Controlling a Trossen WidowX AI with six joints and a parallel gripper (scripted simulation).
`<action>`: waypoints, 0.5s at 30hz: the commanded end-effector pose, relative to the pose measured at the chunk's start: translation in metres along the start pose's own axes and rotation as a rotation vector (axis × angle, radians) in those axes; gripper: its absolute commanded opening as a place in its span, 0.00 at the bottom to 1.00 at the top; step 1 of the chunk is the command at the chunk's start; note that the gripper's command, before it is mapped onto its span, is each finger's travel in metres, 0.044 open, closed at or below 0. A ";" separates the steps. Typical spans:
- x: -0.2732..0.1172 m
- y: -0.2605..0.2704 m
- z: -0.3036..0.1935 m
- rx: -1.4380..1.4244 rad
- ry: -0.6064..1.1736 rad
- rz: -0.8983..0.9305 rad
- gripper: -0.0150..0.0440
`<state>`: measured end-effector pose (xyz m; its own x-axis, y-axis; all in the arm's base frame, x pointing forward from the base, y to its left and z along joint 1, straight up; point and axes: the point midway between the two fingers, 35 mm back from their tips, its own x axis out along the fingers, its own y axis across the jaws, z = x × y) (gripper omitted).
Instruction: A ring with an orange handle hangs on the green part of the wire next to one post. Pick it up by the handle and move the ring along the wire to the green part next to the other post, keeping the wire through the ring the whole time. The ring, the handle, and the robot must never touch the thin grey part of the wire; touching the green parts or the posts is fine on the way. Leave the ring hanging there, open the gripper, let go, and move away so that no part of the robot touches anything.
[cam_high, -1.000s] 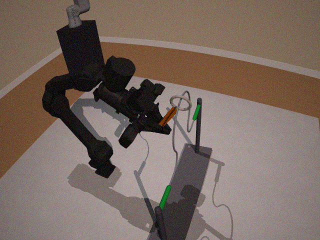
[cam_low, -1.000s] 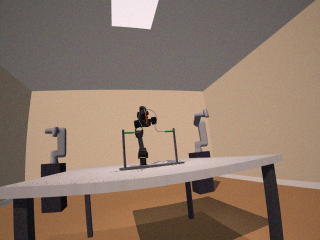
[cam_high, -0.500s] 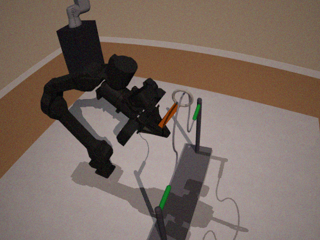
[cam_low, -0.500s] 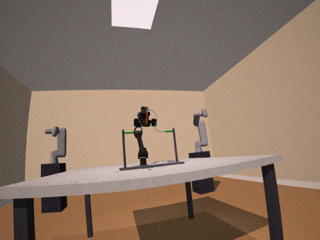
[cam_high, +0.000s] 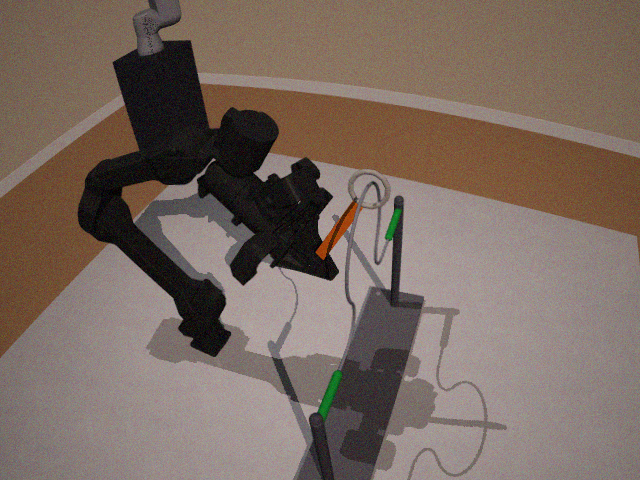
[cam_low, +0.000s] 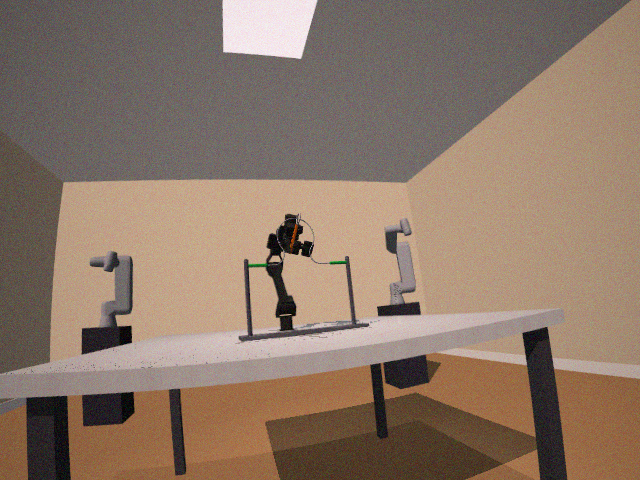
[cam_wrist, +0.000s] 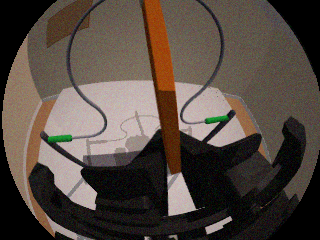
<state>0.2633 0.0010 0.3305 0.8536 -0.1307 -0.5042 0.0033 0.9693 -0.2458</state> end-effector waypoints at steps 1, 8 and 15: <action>-0.001 -0.003 0.000 -0.045 -0.012 -0.035 0.00; -0.001 -0.006 0.000 -0.126 -0.023 -0.088 0.00; -0.001 -0.010 0.001 -0.206 -0.035 -0.141 0.00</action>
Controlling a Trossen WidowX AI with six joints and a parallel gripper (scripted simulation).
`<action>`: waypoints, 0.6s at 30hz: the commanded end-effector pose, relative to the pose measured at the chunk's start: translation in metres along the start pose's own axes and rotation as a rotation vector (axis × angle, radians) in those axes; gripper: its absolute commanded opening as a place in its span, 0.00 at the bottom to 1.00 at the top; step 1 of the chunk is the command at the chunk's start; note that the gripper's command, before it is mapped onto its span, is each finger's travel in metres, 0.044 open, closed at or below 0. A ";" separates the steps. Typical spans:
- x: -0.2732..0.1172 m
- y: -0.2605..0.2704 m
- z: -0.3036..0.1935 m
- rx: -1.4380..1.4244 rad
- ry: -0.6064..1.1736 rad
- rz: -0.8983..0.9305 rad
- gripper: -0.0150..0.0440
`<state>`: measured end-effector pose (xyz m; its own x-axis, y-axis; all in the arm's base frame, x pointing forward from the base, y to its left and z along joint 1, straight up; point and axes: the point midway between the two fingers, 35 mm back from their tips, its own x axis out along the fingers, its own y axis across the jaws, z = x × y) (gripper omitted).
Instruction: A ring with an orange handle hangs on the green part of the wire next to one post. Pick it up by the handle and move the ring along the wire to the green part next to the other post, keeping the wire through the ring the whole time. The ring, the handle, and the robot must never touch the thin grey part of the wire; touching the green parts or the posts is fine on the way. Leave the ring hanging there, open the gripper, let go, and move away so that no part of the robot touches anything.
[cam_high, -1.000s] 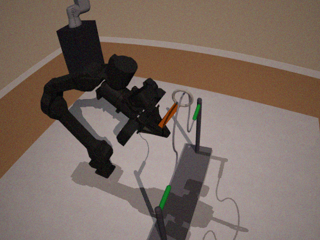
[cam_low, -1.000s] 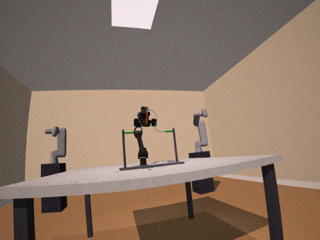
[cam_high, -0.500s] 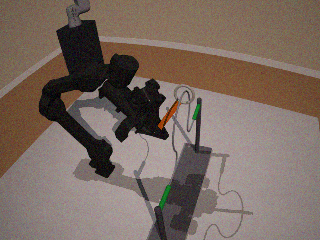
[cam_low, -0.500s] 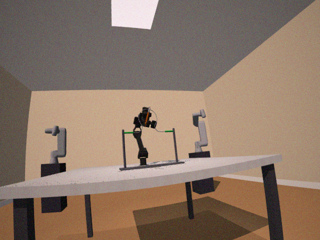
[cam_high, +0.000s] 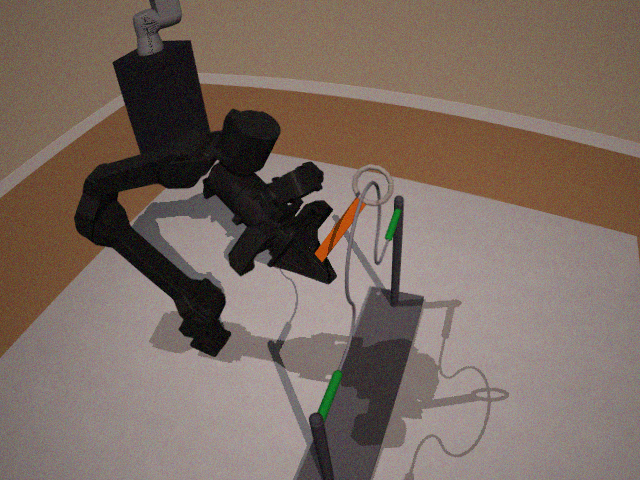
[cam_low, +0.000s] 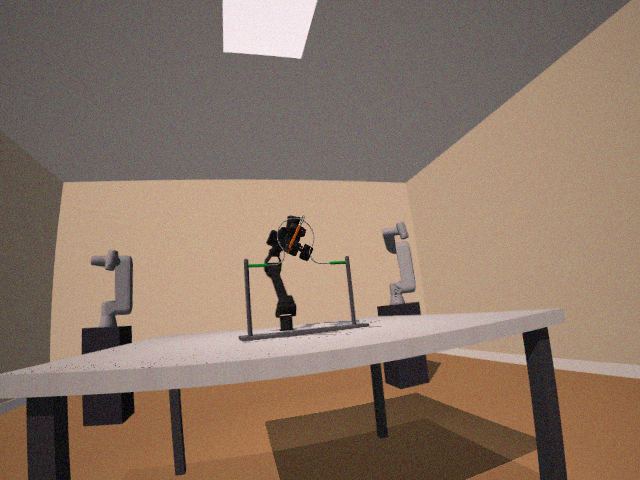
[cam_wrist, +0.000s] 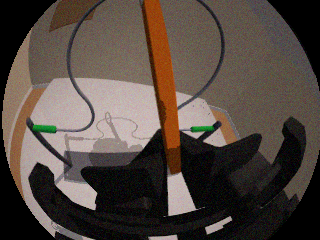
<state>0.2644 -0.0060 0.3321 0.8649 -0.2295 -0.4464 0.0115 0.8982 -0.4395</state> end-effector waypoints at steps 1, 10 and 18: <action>-0.001 -0.003 0.000 -0.044 -0.012 -0.036 0.00; -0.001 -0.008 0.000 -0.148 -0.026 -0.104 0.00; -0.001 -0.012 0.001 -0.240 -0.039 -0.164 0.00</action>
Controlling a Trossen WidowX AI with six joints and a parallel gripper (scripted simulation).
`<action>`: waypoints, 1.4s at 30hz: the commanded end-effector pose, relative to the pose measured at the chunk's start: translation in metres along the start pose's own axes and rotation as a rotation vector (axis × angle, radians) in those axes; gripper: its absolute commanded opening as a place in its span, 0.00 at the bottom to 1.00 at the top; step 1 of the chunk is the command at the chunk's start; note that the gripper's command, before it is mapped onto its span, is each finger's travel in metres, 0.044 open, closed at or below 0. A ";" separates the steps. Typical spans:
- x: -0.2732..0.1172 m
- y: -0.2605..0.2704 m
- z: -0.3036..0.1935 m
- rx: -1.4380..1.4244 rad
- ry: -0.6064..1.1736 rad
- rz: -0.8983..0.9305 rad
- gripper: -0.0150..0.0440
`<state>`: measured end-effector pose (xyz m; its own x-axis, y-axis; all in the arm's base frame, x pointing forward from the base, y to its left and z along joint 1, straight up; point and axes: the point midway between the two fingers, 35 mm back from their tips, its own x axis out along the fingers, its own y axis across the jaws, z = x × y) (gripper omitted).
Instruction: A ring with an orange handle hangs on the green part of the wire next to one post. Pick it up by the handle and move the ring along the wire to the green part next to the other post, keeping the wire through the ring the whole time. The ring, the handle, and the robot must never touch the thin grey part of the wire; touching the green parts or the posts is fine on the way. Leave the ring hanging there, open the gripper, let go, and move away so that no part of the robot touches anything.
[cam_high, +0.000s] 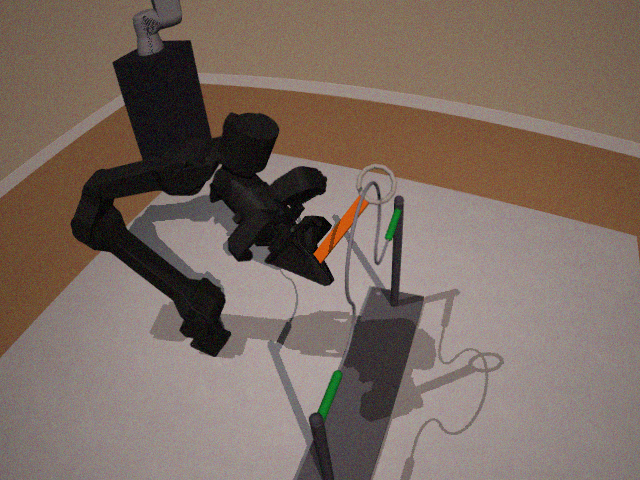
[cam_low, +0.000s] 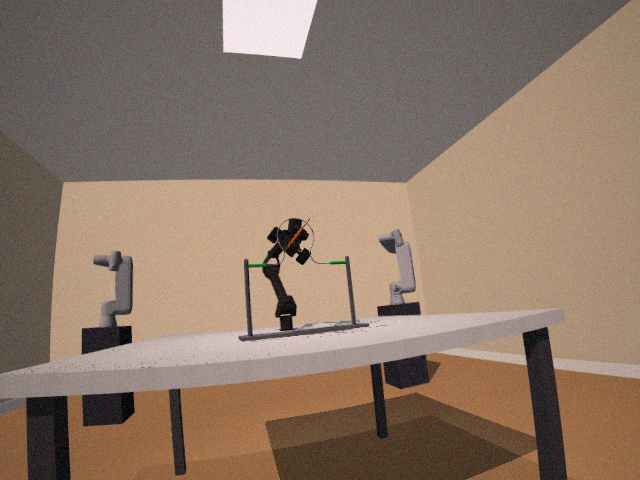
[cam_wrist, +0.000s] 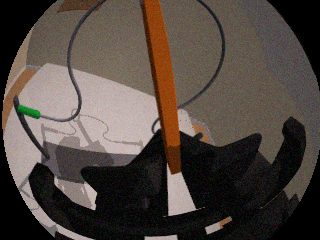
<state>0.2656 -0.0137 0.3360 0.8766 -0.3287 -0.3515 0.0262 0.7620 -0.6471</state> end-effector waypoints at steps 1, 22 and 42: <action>-0.002 -0.004 0.000 -0.042 -0.010 -0.037 0.00; -0.001 -0.014 0.001 -0.285 -0.042 -0.195 0.00; -0.003 -0.023 0.005 -0.518 -0.072 -0.344 0.00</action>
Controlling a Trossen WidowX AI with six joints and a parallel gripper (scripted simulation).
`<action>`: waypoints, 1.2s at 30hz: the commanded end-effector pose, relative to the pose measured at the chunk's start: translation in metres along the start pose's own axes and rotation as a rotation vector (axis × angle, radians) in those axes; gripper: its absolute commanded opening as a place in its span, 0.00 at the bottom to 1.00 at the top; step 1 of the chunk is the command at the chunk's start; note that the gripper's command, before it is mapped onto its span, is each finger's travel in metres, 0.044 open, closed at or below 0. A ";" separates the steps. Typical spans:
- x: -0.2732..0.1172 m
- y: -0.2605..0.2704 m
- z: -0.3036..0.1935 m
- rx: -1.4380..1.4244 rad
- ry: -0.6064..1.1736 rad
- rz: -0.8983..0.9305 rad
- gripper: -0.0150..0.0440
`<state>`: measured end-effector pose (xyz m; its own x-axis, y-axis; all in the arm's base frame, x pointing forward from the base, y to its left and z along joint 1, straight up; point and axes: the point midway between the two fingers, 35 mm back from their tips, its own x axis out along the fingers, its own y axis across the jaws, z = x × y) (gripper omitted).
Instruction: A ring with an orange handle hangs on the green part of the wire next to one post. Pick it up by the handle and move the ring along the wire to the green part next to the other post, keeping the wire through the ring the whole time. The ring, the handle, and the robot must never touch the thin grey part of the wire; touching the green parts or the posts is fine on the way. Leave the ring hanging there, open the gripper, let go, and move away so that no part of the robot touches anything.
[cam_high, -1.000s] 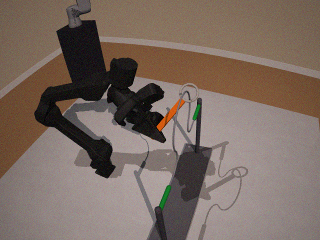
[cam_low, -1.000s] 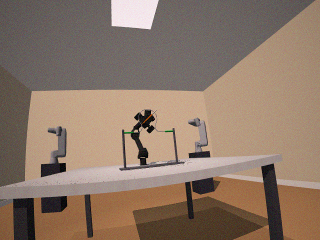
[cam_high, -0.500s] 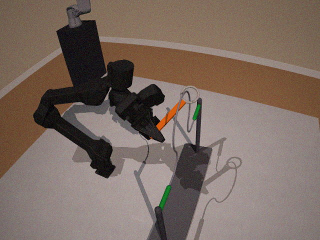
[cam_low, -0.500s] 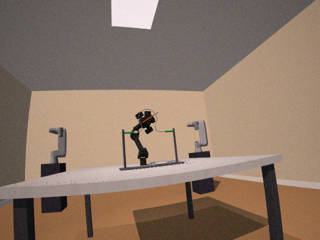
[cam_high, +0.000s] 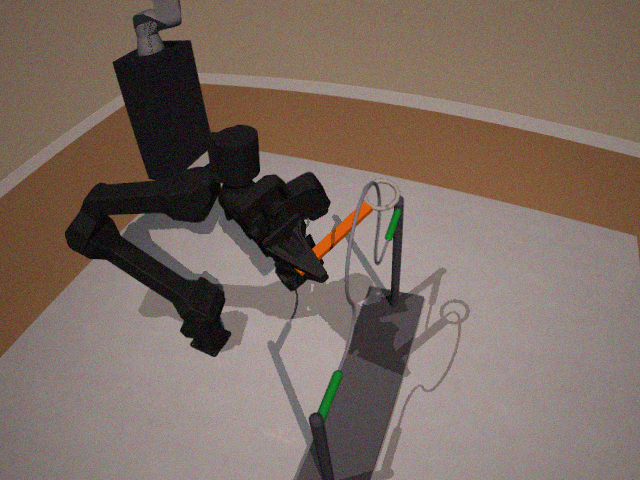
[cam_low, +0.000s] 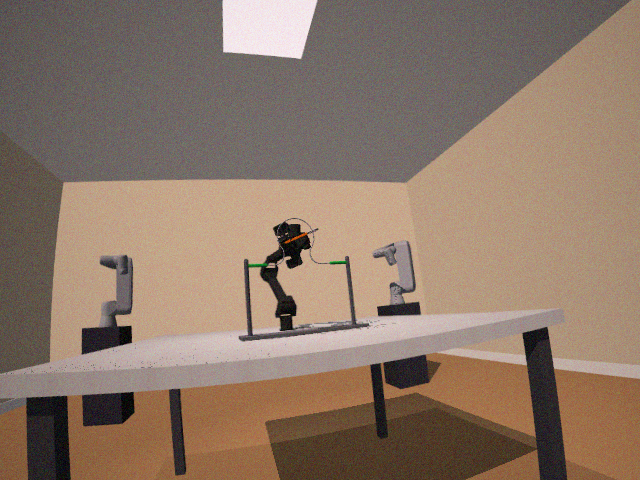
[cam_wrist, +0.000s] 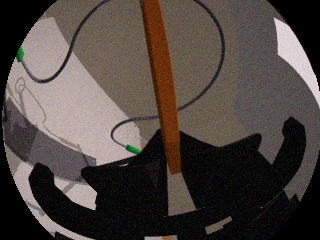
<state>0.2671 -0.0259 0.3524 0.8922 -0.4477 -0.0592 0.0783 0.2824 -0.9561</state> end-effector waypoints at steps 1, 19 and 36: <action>-0.001 -0.004 -0.002 -0.041 -0.002 -0.037 0.00; -0.001 -0.013 -0.001 -0.251 -0.028 -0.170 0.00; -0.002 -0.020 0.002 -0.450 -0.051 -0.296 0.00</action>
<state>0.2655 -0.0297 0.3709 0.8829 -0.4200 0.2099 0.1327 -0.2056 -0.9696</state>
